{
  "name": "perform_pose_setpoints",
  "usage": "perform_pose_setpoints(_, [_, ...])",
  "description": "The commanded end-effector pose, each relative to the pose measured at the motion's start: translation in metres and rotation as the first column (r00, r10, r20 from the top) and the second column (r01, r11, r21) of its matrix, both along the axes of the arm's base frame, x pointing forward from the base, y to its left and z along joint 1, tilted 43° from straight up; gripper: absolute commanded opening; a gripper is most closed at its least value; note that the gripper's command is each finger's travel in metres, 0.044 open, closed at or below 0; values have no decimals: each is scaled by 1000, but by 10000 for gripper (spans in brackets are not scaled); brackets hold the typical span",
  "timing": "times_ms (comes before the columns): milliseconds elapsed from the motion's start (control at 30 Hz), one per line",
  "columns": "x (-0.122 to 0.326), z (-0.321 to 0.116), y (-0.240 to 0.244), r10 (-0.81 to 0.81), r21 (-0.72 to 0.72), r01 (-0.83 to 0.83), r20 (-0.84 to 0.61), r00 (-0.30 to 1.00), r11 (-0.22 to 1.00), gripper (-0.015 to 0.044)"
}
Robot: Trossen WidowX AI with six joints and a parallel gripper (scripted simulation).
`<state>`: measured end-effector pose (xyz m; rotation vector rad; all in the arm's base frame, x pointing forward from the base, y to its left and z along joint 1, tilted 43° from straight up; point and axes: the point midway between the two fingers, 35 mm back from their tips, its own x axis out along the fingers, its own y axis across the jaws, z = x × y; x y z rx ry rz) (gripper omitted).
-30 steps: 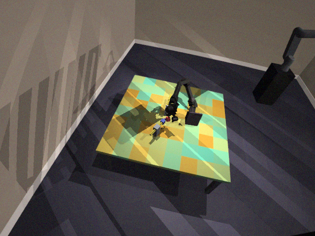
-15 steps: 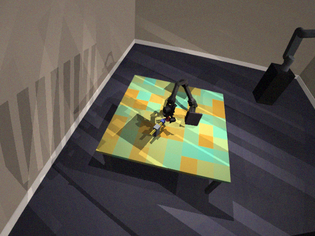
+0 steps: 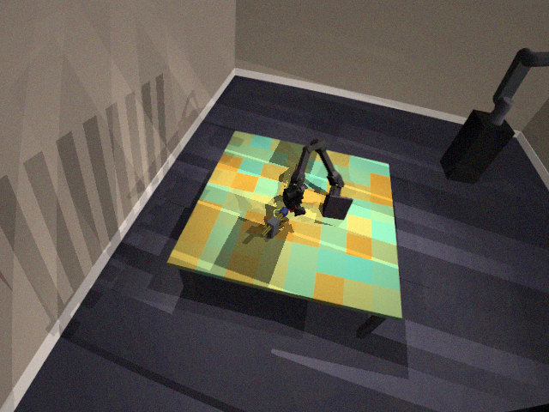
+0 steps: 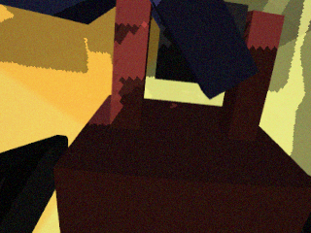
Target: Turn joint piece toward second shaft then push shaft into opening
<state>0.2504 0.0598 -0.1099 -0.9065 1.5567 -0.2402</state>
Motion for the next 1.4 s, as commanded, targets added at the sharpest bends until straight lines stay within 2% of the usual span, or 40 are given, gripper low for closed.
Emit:
perform_pose_setpoints(0, [-1, -2, -2, 4, -6, -4, -8, 1000, 1000, 309])
perform_pose_setpoints(167, [-1, -2, -2, 4, -6, -4, -8, 1000, 1000, 182])
perform_pose_setpoints(1367, [-1, -2, -2, 4, -6, -4, -8, 1000, 1000, 182])
